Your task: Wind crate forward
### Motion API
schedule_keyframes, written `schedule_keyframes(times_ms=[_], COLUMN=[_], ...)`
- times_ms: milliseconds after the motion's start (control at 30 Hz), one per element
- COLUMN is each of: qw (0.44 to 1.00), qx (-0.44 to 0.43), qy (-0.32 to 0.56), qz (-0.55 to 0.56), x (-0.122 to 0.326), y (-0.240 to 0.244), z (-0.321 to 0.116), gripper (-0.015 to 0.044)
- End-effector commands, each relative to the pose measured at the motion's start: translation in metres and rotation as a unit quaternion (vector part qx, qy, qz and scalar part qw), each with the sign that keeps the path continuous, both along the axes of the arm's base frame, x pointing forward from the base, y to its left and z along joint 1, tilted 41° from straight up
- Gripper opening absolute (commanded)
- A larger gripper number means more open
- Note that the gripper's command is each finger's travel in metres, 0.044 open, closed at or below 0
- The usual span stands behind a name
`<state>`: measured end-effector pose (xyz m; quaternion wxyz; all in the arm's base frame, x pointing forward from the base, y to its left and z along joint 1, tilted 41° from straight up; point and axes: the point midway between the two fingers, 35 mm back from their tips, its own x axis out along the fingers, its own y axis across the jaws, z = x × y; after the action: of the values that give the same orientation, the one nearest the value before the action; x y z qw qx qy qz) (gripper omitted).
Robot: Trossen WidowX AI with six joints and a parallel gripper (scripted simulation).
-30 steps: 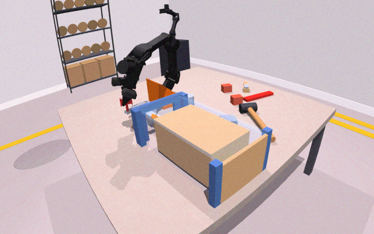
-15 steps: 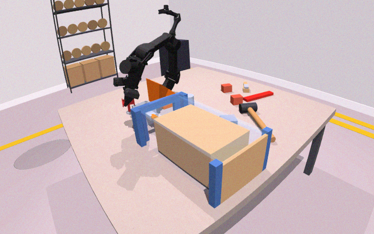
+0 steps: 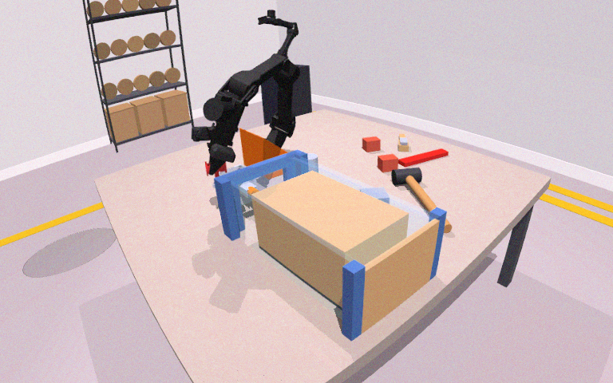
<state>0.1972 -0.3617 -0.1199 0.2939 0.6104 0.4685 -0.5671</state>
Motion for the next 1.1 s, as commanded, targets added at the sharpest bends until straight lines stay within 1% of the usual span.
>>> schedule_keyframes(times_ms=[0,1067], qw=[1.0,1.0], qx=[0.016,0.018], qy=[-0.016,-0.017], qz=[0.005,0.005], x=[0.021,0.043], y=[0.015,0.038], z=[0.007,0.029], gripper=[0.0,0.0])
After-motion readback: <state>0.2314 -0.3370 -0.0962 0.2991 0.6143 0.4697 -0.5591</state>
